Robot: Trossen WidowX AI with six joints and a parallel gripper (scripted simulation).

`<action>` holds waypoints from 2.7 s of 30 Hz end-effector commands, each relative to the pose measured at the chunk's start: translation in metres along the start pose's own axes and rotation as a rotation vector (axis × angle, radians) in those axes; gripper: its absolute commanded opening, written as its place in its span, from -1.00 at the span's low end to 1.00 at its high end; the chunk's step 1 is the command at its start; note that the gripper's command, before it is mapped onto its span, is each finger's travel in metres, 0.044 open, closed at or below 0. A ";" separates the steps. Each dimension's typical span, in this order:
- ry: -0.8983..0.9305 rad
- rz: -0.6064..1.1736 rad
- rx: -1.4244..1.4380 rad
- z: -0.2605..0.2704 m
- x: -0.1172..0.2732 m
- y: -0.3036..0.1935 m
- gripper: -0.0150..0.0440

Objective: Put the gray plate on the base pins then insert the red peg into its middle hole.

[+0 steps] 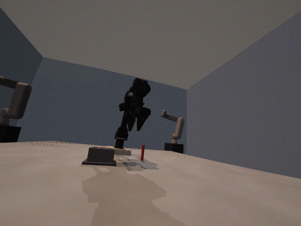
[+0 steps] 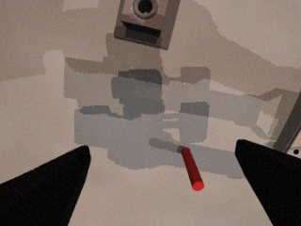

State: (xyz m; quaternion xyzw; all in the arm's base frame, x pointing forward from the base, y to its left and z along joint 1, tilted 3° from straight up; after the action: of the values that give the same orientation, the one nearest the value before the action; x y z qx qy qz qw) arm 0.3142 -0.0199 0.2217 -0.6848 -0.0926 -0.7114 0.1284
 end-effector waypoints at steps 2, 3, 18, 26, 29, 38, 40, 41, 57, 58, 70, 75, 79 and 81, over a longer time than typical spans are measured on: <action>-0.006 0.010 0.130 -0.019 -0.005 -0.081 1.00; -0.006 0.010 0.144 -0.022 -0.005 -0.089 1.00; -0.007 0.011 0.150 -0.024 -0.034 -0.094 1.00; -0.007 0.011 0.150 -0.025 -0.049 -0.095 1.00; -0.007 0.011 0.150 -0.025 -0.053 -0.095 1.00; -0.007 0.011 0.150 -0.024 -0.068 -0.095 1.00; -0.007 0.011 0.150 -0.024 -0.071 -0.095 1.00; -0.007 0.011 0.150 -0.024 -0.072 -0.095 1.00; -0.007 0.012 0.150 -0.025 -0.098 -0.096 1.00; -0.007 0.012 0.150 -0.025 -0.100 -0.096 1.00; -0.007 0.012 0.150 -0.026 -0.104 -0.096 0.29; -0.007 0.012 0.150 -0.026 -0.104 -0.096 -0.16; -0.007 0.012 0.150 -0.026 -0.104 -0.096 -0.49; -0.007 0.012 0.150 -0.026 -0.104 -0.096 -0.49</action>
State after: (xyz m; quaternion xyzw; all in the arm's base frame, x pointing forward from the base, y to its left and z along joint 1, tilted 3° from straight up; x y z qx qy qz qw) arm 0.2628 0.0689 0.1213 -0.6761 -0.1437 -0.6990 0.1836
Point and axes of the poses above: the point midway between the two fingers, 35 mm back from their tips, its own x axis back along the fingers, its own z axis across the jaws, y = z × x, the point moved 7 cm from there along x, back along the fingers, and after that the axes turned 11 degrees about x, right-handed, at the moved point
